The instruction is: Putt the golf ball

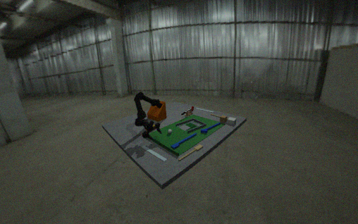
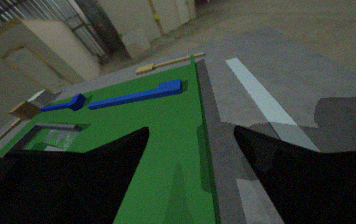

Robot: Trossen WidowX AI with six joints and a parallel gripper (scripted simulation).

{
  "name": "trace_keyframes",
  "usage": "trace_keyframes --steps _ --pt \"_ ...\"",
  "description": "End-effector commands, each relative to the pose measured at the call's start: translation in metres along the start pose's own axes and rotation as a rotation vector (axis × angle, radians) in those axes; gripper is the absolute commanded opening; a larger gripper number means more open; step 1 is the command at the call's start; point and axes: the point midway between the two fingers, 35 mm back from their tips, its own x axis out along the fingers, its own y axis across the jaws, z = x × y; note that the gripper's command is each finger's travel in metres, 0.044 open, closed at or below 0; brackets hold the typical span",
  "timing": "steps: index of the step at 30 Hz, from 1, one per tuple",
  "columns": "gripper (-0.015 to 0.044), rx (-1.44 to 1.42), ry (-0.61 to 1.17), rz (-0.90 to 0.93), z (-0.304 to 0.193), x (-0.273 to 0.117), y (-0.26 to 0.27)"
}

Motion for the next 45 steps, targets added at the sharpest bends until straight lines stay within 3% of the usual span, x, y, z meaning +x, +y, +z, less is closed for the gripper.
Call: trace_keyframes --steps 1,11,19,26,33,39,45 --pt "0.044 -0.017 0.061 0.127 -0.001 0.03 0.065" --pt "0.044 -0.12 0.239 0.408 -0.017 0.061 0.219" --pt "0.044 -0.327 0.383 0.622 -0.037 0.049 0.347" --pt "0.044 -0.608 0.511 0.796 -0.069 0.008 0.449" --pt "0.044 -1.016 0.632 0.933 -0.116 -0.059 0.526" --pt "0.044 -1.46 0.706 0.977 -0.162 -0.121 0.558" --pt "0.044 -1.546 0.714 0.975 -0.169 -0.131 0.563"
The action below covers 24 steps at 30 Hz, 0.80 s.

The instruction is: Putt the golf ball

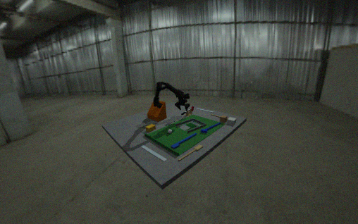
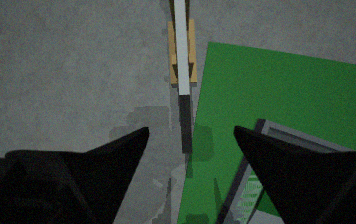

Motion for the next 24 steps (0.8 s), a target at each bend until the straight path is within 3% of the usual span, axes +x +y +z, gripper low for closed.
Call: trace_keyframes --steps 1,24 --pt "0.044 -0.037 0.039 0.001 -0.001 0.003 0.007" --pt "0.044 -0.037 0.041 0.001 -0.014 0.048 0.006"
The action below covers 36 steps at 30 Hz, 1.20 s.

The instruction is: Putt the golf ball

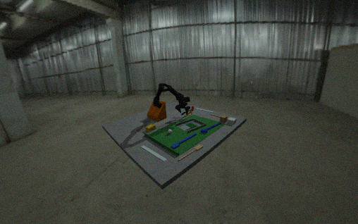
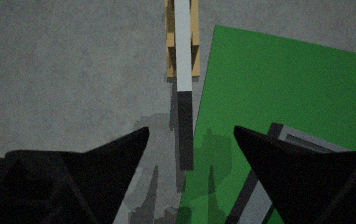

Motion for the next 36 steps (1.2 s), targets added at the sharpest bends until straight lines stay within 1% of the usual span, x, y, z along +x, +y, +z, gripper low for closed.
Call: trace_keyframes --steps 1,7,20,26,36 --pt "0.044 -0.008 0.008 0.012 -0.004 0.01 0.005" --pt "0.044 -0.008 0.009 0.012 -0.005 0.013 0.005" --pt "0.044 -0.008 0.01 0.013 -0.011 0.032 0.005" --pt "0.044 -0.008 0.01 0.013 -0.011 0.033 0.006" --pt "0.0177 -0.003 0.005 0.008 -0.009 0.03 0.004"
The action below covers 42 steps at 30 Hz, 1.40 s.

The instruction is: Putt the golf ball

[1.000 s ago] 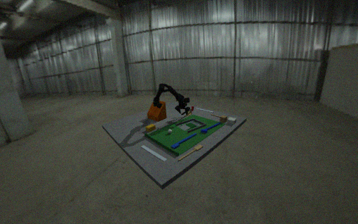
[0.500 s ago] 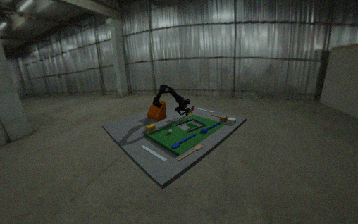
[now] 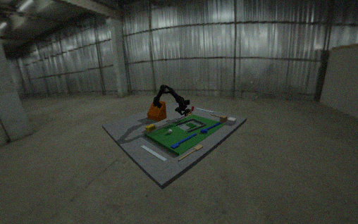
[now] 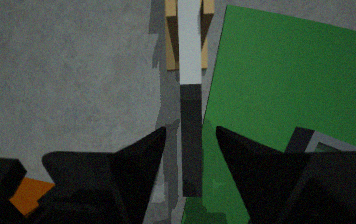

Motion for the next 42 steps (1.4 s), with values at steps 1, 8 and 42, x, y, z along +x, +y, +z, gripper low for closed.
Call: trace_keyframes --steps 1,8,42 --pt "0.0151 0.0 0.0 0.0 0.0 0.0 0.0" --pt "0.0026 0.0 0.0 0.0 0.0 0.0 0.0" --pt "0.0 0.233 -0.007 -0.032 -0.024 -0.113 -0.02"
